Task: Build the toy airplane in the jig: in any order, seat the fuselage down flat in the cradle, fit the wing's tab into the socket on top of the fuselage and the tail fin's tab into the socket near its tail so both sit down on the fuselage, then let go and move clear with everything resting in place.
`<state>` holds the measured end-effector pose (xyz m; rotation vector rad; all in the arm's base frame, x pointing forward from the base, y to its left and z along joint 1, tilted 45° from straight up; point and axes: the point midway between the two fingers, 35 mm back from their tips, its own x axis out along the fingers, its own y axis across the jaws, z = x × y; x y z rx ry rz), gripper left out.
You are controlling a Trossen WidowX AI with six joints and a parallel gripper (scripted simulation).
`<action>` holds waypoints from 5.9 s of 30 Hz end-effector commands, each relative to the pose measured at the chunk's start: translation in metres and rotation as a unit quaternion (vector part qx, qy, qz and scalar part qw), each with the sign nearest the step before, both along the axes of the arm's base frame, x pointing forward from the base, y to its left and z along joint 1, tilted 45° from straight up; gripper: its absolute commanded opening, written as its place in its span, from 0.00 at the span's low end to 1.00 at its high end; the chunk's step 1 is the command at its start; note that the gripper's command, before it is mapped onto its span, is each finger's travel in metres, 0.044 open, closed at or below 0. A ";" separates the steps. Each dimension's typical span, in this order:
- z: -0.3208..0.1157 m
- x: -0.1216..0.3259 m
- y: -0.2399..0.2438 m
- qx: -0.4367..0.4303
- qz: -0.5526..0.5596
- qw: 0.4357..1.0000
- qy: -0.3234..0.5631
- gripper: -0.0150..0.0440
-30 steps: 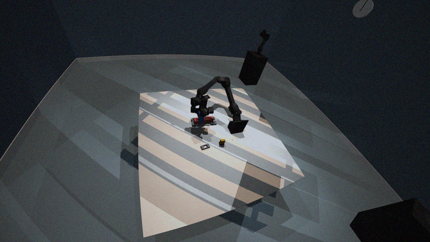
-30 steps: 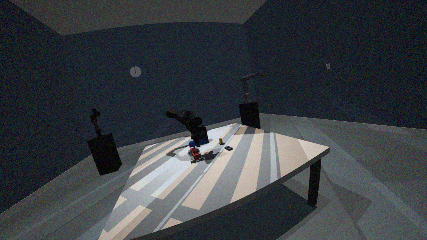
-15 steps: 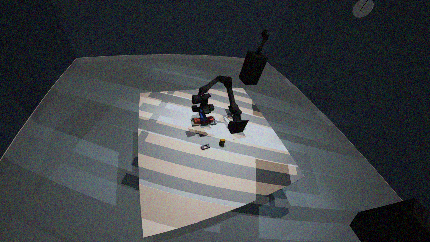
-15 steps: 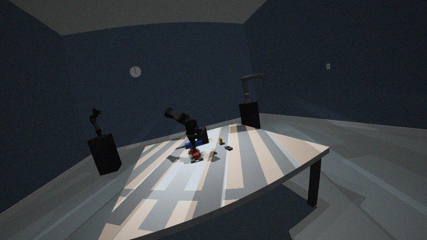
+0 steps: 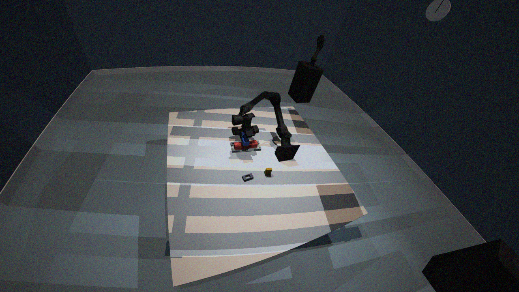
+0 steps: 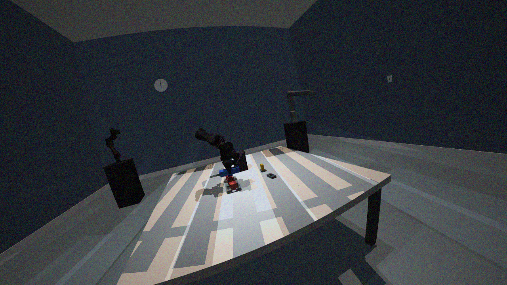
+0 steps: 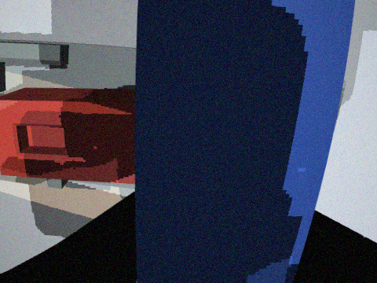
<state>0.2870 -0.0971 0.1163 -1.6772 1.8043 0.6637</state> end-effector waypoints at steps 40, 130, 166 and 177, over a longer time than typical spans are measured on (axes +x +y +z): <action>-0.025 -0.001 -0.028 -0.001 0.000 1.000 -0.002 0.52; -0.065 -0.003 0.143 -0.002 -0.539 0.670 -0.511 1.00; -0.215 -0.093 0.179 -0.025 -0.531 0.665 -0.525 1.00; -0.228 -0.093 0.167 -0.026 -0.531 0.665 -0.525 1.00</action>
